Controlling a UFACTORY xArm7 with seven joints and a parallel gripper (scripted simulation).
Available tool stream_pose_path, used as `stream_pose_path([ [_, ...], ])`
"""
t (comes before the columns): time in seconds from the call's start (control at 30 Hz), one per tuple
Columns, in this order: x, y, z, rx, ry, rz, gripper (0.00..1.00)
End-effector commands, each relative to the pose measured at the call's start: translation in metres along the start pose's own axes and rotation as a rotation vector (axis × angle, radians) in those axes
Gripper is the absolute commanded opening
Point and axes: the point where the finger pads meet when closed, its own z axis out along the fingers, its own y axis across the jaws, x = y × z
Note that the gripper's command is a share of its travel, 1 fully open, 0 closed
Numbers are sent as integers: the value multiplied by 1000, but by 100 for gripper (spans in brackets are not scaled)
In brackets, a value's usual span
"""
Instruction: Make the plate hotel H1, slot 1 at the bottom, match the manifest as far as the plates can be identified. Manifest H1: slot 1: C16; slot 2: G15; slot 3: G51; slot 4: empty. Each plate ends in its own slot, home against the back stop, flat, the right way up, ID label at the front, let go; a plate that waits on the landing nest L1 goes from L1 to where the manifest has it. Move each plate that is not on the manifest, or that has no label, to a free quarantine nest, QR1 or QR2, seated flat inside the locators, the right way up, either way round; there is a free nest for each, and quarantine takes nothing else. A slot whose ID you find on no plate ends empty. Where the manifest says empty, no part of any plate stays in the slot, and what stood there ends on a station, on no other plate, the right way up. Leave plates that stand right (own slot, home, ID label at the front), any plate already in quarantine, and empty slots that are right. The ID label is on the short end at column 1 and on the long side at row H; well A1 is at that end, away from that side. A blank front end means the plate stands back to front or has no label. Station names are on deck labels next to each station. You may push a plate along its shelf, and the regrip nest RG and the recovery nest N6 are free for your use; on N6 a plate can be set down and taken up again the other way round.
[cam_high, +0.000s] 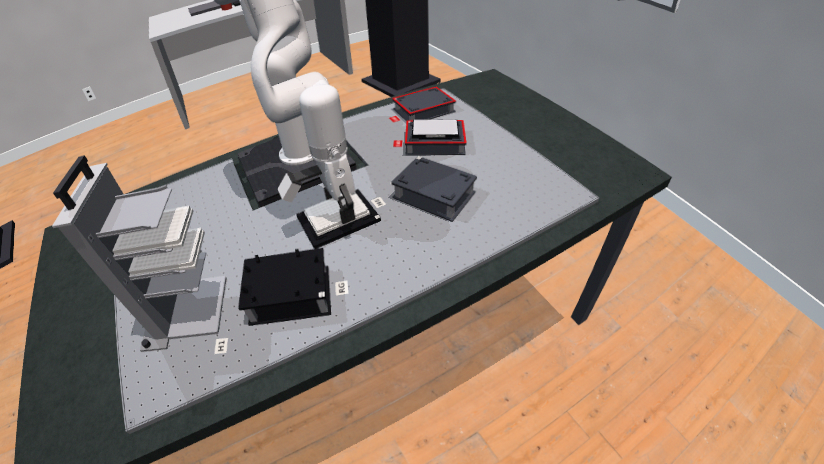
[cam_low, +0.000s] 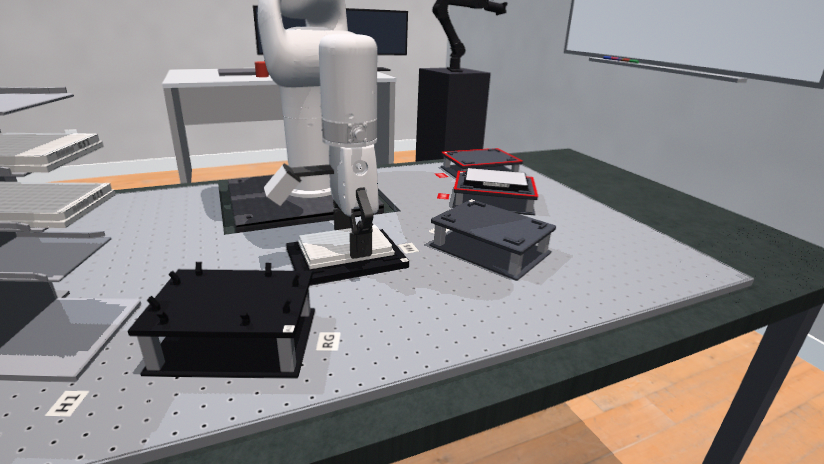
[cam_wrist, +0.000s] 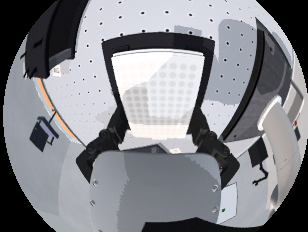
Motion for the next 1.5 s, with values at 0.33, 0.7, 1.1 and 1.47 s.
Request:
stream_pose_path([
  [0.33, 0, -1, -10, 3, 0, 0, 0],
  [0.7, 0, -1, -16, 3, 0, 0, 0],
  [1.1, 0, -1, -22, 3, 0, 0, 0],
  [1.47, 0, -1, -26, 3, 0, 0, 0],
])
